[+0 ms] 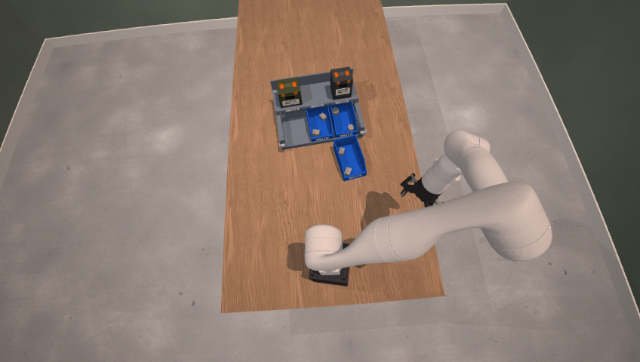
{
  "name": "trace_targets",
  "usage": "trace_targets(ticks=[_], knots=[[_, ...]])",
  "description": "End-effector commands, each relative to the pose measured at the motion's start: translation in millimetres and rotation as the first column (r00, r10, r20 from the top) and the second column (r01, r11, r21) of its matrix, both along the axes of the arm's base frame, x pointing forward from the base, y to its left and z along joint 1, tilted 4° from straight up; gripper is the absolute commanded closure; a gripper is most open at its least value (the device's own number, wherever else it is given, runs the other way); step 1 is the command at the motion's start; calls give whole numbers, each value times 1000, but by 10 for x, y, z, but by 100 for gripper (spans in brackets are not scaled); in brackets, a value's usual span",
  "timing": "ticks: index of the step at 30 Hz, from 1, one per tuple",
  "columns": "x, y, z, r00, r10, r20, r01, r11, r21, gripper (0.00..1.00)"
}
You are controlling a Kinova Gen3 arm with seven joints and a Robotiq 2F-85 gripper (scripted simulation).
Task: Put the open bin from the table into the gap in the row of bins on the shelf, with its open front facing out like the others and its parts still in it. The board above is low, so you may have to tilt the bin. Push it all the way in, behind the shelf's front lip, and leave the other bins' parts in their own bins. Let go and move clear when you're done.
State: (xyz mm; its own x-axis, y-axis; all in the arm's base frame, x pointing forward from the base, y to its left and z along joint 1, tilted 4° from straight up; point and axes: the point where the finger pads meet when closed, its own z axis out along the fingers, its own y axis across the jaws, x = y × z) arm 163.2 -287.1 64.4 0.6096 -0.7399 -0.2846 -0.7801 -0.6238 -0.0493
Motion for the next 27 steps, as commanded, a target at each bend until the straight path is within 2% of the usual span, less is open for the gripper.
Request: trace_targets(ticks=[1, 9, 14, 26, 27], knots=[[95, 89, -4, 998, 52, 46, -51, 998, -25, 0], [95, 89, -4, 998, 52, 46, -51, 998, -25, 0], [424, 468, -12, 948, 261, 183, -246, 964, -99, 0], [424, 468, -12, 948, 261, 183, -246, 964, -99, 0], [490, 545, -14, 931, 301, 208, -282, 952, -117, 0]])
